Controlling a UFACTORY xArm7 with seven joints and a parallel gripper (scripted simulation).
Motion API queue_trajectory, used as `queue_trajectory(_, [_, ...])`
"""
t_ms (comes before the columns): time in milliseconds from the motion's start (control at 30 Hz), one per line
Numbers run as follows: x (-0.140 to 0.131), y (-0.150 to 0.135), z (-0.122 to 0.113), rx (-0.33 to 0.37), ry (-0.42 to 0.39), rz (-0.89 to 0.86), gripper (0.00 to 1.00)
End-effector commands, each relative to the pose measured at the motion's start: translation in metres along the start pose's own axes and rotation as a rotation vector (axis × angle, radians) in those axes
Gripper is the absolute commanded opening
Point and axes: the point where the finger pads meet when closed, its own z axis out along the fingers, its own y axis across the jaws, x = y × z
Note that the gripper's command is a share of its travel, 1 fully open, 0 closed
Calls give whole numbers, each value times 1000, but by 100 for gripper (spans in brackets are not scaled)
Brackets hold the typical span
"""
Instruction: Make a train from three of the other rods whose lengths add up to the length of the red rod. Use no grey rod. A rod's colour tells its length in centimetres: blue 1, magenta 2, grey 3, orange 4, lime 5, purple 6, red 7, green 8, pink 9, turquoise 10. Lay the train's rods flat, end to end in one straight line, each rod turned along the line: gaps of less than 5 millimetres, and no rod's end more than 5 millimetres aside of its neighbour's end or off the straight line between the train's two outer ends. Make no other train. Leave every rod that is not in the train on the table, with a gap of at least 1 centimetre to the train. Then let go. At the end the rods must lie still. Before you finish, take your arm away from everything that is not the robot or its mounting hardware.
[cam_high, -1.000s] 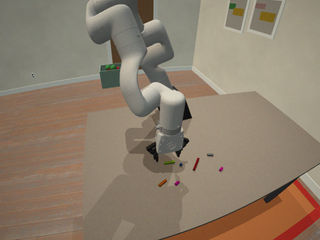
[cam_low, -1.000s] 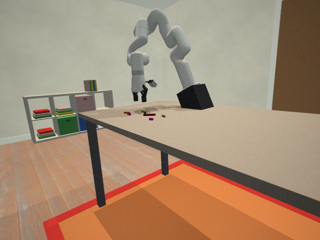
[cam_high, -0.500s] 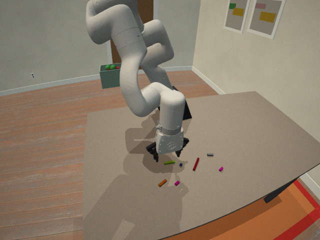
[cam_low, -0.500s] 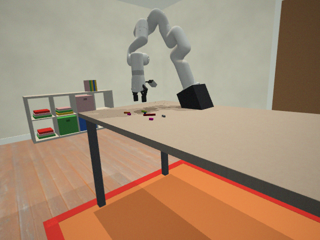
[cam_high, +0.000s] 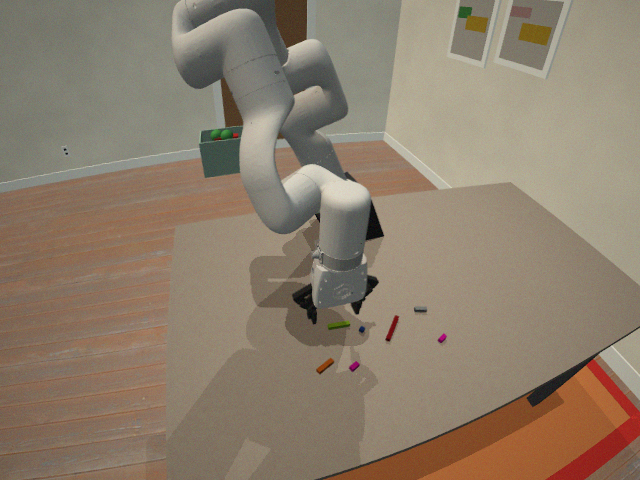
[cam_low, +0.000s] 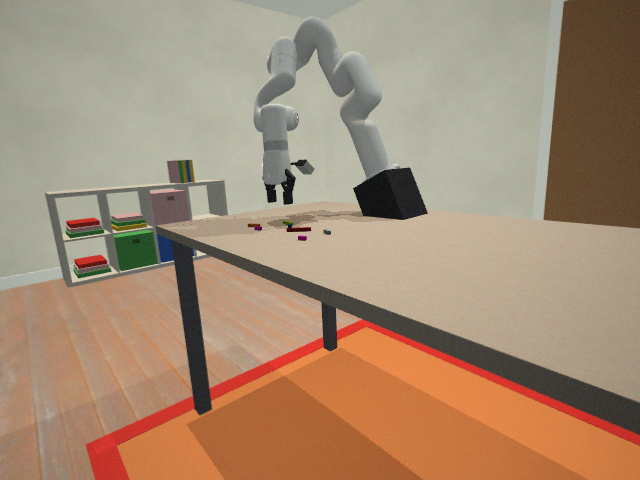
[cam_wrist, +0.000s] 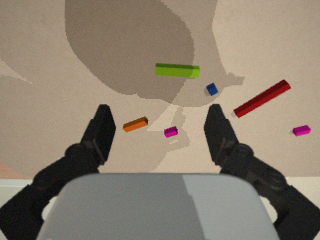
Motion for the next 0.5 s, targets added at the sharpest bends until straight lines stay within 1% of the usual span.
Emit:
queue_trajectory(0, [-3,4,-1,0,-4,27,100])
queue_trajectory(67, [-6,8,-1,-1,-4,63,100])
queue_trajectory(133, [-6,8,-1,-1,-4,63,100])
queue_trajectory(300, [-17,30,-1,-3,-4,230,100])
queue_trajectory(467, [-24,46,-2,-5,-4,349,100])
